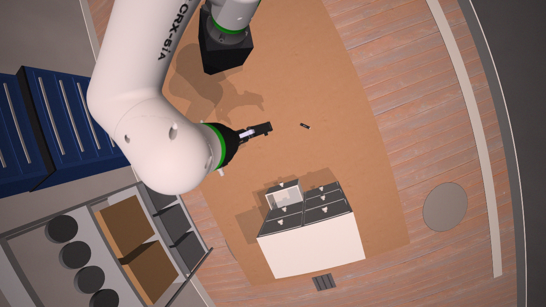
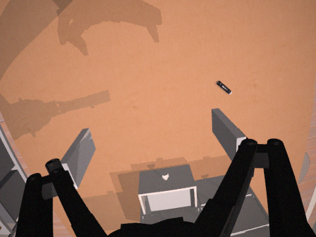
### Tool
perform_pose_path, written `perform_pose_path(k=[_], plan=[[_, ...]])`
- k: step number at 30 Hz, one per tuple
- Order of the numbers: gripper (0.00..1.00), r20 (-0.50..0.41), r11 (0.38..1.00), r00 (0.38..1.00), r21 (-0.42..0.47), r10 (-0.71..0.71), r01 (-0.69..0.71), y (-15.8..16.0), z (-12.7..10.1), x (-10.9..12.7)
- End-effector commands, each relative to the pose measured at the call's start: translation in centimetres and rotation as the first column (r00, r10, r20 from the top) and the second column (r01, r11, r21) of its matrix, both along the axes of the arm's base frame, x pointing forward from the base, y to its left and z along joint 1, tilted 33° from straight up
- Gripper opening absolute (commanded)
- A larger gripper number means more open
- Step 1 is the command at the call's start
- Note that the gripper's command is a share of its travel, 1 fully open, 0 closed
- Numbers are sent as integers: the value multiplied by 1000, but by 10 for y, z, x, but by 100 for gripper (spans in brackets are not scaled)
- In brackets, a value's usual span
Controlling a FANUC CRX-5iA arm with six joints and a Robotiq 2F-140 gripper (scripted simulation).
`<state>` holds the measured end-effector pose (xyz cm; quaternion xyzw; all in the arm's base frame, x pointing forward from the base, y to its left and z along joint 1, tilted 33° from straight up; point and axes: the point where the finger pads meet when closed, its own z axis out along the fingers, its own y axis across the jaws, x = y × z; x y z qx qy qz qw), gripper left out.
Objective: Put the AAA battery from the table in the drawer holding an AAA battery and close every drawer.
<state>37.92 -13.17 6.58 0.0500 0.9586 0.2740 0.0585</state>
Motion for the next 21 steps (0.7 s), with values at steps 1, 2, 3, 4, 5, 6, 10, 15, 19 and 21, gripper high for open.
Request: perform_pose_path(k=[1, 2, 3, 4, 5, 6, 10, 15, 19, 21], plan=[[100, 1, 1000, 1000, 0, -1, 1, -1, 2, 0], [100, 2, 1000, 1000, -1, -1, 1, -2, 4, -1], [100, 2, 1000, 1000, -1, -1, 1, -4, 6, -1], [100, 2, 1000, 1000, -1, -1, 1, -6, 9, -1], [100, 2, 1000, 1000, -1, -1, 1, -8, 13, -2], [100, 2, 1000, 1000, -1, -1, 1, -11, 17, -3], [100, 2, 1000, 1000, -1, -1, 1, -21, 34, -6], [100, 2, 1000, 1000, -1, -1, 1, -25, 41, -7], [100, 2, 1000, 1000, -1, -1, 1, -26, 42, -7], [100, 2, 1000, 1000, -1, -2, 2, -26, 42, -7]])
